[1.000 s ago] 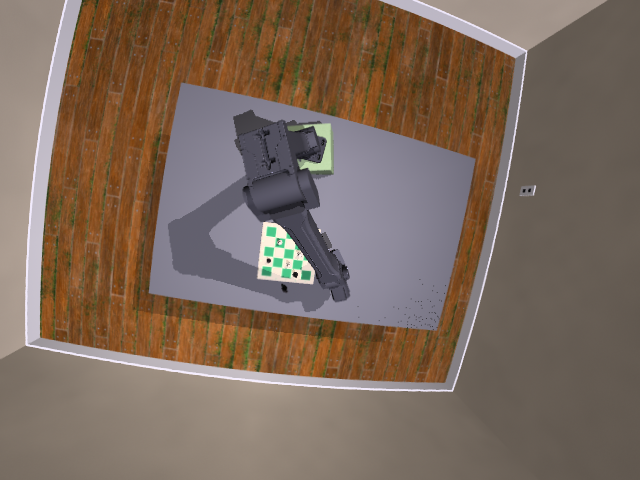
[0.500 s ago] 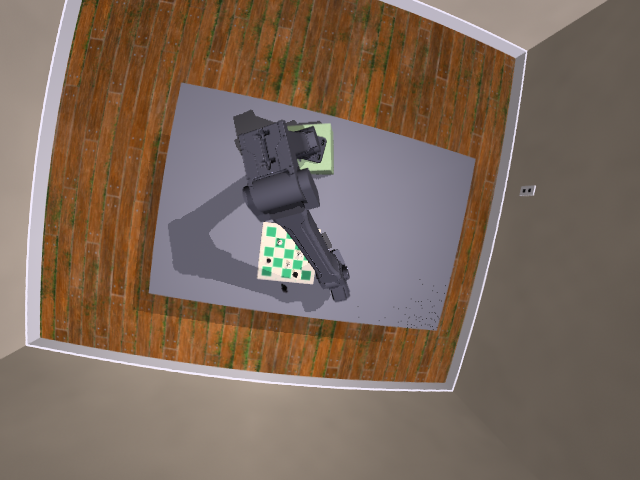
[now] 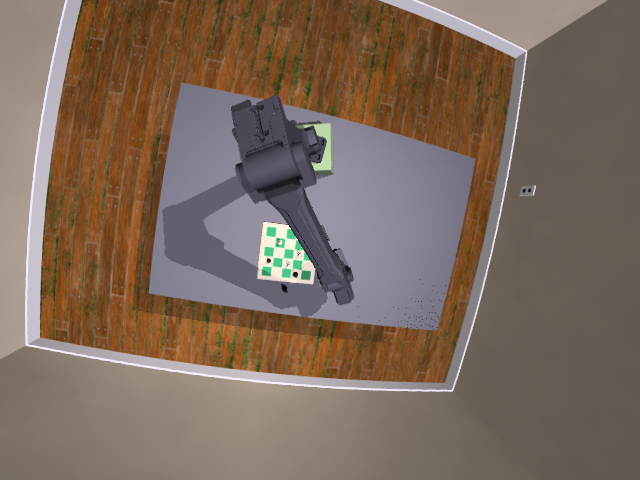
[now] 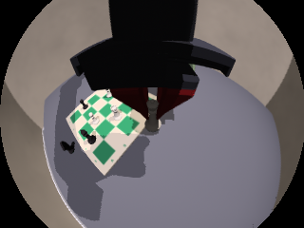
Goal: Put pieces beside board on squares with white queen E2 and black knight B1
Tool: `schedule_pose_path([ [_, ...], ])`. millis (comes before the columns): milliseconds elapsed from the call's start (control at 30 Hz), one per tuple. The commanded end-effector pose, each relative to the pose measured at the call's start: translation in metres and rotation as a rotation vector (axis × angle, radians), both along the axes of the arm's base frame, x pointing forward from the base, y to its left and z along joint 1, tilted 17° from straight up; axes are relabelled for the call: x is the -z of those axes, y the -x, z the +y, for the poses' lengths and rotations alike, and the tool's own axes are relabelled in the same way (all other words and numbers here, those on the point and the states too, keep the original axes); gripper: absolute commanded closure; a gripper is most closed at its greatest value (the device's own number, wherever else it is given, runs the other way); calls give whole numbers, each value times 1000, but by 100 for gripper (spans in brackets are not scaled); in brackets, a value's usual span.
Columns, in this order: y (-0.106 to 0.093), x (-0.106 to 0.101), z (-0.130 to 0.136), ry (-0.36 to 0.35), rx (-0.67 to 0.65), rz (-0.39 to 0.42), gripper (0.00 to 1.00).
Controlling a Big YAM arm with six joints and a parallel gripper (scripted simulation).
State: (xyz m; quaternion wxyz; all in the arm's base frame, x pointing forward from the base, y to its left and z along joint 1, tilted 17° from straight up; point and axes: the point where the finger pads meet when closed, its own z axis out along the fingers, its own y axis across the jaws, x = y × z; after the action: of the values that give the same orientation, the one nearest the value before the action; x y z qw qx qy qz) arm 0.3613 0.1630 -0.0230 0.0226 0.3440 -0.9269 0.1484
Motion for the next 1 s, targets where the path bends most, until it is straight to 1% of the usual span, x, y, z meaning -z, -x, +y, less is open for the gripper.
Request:
schedule_pose_path([
  [0,-26,-58,36,-54,-2,-87,100],
  [67,-26,-58,36,-54,-2,-87,100],
  [167,-24,-72,40,-54,-2,-85,100],
  [233,-23,-72,41,-49,-2,-76,100],
  [300,-23,-76,41,-52,0,-80,100],
  [633,-24,-79,36,-54,2,-83,100],
  [667,-7,-66,13,-24,-4,-36,100],
  [733,5,-74,-11,-17,-47,-24,100],
  [800,26,-84,-46,-9,-112,-3,100],
  [833,26,-84,-46,-13,-112,-2,100],
  [900,47,-89,-74,-7,-169,17,100],
  [967,57,-90,-85,-6,-194,25,100],
])
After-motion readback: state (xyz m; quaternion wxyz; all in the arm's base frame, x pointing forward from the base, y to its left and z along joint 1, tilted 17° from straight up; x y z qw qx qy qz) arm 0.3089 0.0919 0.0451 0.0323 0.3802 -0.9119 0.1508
